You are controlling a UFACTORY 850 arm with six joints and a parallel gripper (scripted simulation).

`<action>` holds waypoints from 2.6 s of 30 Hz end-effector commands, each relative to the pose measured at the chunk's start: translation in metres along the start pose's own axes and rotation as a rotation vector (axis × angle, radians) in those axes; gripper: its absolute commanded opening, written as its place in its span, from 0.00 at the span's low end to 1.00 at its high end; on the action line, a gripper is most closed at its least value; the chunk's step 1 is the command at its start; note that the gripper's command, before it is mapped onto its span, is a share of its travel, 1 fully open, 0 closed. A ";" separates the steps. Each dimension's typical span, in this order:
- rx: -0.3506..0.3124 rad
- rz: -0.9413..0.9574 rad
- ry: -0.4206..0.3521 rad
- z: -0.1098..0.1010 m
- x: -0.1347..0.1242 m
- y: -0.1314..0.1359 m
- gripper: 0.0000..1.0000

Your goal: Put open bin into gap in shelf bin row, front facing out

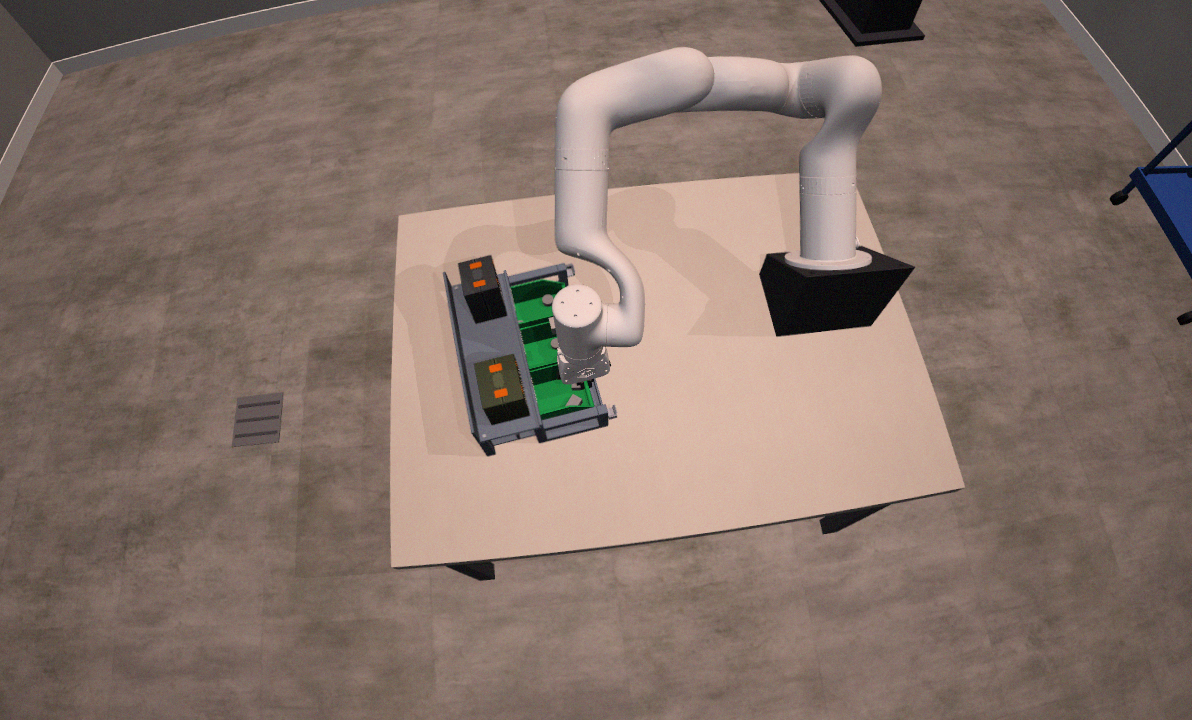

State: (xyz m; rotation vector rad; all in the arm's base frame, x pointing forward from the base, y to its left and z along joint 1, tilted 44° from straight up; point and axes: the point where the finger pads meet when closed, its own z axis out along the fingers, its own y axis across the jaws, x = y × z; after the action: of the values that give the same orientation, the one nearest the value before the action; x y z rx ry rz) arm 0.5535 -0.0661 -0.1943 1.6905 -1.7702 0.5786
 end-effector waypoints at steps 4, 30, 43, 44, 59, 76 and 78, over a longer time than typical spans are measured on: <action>0.002 0.001 -0.001 -0.001 0.000 -0.001 0.00; 0.002 0.001 -0.001 0.014 0.000 -0.001 0.00; 0.002 0.001 0.000 0.014 0.000 -0.001 1.00; 0.002 0.001 0.000 0.014 0.000 -0.001 1.00; 0.002 0.001 0.000 0.014 0.000 -0.001 1.00; 0.002 0.001 0.000 0.014 0.000 -0.001 1.00; 0.002 0.001 0.000 0.014 0.000 -0.001 1.00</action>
State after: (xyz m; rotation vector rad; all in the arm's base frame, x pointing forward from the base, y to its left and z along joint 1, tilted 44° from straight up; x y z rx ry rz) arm 0.5515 -0.0764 -0.2050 1.6905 -1.7702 0.5787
